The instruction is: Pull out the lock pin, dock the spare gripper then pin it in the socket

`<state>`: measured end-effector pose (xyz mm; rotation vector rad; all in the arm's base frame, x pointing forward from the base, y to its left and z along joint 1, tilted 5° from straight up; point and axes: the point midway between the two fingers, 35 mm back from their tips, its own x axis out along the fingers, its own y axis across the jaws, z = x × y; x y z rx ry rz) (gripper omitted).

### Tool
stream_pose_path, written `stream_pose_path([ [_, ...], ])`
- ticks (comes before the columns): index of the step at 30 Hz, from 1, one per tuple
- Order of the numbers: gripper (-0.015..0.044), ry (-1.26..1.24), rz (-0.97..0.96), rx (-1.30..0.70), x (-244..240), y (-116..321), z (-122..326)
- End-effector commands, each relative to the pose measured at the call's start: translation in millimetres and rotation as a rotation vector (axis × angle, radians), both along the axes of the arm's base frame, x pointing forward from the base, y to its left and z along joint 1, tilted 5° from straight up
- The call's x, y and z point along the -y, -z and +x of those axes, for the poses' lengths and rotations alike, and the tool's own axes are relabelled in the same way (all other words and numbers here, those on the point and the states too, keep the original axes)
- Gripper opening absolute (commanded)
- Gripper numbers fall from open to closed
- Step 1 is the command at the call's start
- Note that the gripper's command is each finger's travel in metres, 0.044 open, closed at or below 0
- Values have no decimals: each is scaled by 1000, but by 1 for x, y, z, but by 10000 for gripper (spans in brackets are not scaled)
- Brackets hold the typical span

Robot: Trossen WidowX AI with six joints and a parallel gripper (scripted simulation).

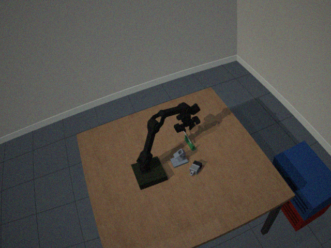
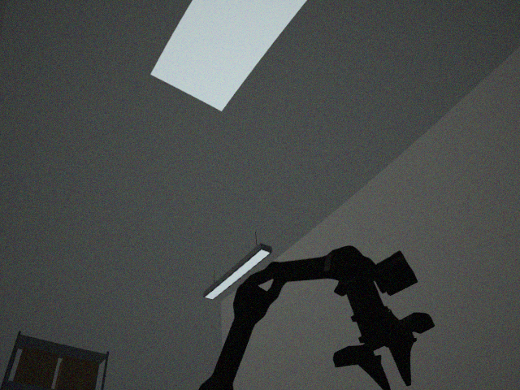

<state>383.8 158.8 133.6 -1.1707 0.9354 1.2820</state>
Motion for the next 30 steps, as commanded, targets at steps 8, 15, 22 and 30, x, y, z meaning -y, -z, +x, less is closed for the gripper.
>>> stream_pose_path([
  [8,180,-2,-13,-21,-1,35,-2],
  [15,180,-2,-13,-21,-2,47,0],
  [22,180,-2,-13,-21,-3,58,1],
  [30,180,-2,-13,-21,-3,71,2],
])
